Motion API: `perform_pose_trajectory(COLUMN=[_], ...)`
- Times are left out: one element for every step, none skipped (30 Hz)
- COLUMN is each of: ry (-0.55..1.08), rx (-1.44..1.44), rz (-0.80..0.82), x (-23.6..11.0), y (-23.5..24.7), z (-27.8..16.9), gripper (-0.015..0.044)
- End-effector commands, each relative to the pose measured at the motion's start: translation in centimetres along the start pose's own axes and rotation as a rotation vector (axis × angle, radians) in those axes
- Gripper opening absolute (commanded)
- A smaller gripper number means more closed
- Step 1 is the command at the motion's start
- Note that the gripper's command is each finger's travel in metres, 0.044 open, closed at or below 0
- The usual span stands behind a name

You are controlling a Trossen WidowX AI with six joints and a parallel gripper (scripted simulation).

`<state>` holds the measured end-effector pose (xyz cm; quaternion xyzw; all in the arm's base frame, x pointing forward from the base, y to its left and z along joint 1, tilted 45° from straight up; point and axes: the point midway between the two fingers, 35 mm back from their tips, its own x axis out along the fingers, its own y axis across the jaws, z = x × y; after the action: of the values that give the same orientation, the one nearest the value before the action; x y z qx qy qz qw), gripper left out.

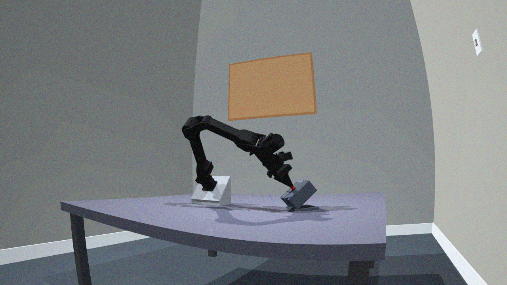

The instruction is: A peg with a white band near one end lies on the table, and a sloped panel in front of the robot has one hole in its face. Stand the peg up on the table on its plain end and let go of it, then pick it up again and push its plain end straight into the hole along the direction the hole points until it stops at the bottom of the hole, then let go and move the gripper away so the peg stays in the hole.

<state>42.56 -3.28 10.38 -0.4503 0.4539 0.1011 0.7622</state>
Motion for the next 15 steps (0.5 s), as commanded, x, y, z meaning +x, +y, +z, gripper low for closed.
perform_pose_trajectory(ry=[0.000,0.000,0.000,0.000,0.000,0.000,0.000,0.000,0.000,0.000,0.000,0.000,0.000,0.000,0.000], rx=[0.000,0.000,0.000,0.000,0.000,0.000,0.000,0.000,0.000,0.000,0.000,0.000,0.000,0.000,0.000], rz=[0.000,0.000,0.000,0.000,0.000,0.000,0.000,0.000,0.000,0.000,0.000,0.000,0.000,0.000,0.000], x=[-0.02,-0.02,-0.02,-0.02,-0.02,-0.02,-0.02,-0.02,-0.02,-0.02,-0.02,-0.02,-0.02,-0.02,-0.02], y=[0.00,0.00,0.00,0.00,0.00,0.00,0.00,0.00,0.00,0.00,0.00,0.00,0.00,0.00,0.00], z=[0.00,0.00,0.00,0.00,0.00,0.00,0.00,0.00,0.00,0.00,0.00,0.00,0.00,0.00,0.00], gripper=[0.0000,0.0000,0.0000,0.0000,0.0000,0.0000,0.0026,0.0052,0.0079,0.0105,0.0131,0.0157,0.0184,0.0210,0.0236])
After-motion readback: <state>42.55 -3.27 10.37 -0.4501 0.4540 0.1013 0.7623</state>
